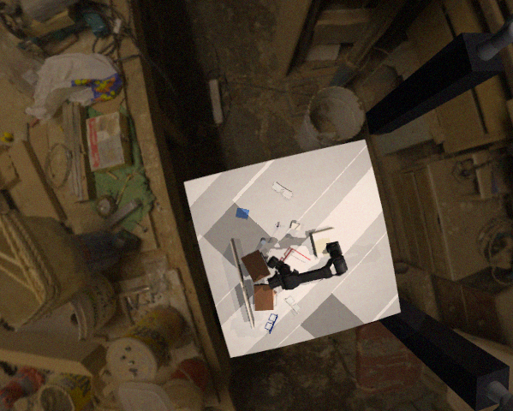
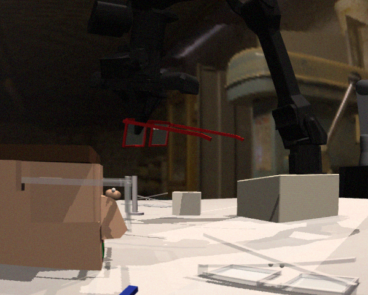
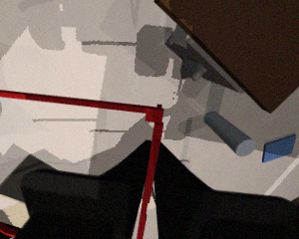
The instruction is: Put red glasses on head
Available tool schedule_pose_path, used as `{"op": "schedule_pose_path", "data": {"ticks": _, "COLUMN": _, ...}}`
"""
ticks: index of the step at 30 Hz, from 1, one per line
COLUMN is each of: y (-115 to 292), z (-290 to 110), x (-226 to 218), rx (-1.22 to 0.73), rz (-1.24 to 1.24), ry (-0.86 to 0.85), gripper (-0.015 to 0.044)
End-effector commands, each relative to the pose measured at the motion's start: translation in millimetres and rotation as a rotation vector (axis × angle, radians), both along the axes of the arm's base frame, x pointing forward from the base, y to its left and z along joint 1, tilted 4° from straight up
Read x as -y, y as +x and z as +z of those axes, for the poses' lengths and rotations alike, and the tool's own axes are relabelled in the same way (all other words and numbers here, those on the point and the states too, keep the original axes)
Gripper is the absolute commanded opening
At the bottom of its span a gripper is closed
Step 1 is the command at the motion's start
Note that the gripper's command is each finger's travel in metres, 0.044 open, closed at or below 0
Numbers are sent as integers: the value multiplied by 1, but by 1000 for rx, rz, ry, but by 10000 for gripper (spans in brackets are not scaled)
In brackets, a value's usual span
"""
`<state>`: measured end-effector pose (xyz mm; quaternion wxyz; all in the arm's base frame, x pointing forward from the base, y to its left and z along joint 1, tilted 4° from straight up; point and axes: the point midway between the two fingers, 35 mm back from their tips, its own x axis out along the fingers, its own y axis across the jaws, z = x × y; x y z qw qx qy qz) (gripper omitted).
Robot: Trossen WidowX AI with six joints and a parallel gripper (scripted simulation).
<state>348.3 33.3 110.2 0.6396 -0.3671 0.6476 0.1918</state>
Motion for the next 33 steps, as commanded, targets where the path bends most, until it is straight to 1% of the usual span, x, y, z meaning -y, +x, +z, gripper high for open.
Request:
{"op": "schedule_pose_path", "data": {"ticks": 1, "y": -11, "z": 4, "x": -12, "rx": 46, "rz": -110, "ry": -11, "gripper": 0}}
{"op": "schedule_pose_path", "data": {"ticks": 18, "y": -45, "z": 14, "x": -51, "rx": 237, "rz": -488, "ry": -6, "gripper": 0}}
{"op": "schedule_pose_path", "data": {"ticks": 33, "y": -77, "z": 21, "x": -78, "rx": 427, "rz": -812, "ry": 58, "gripper": 0}}
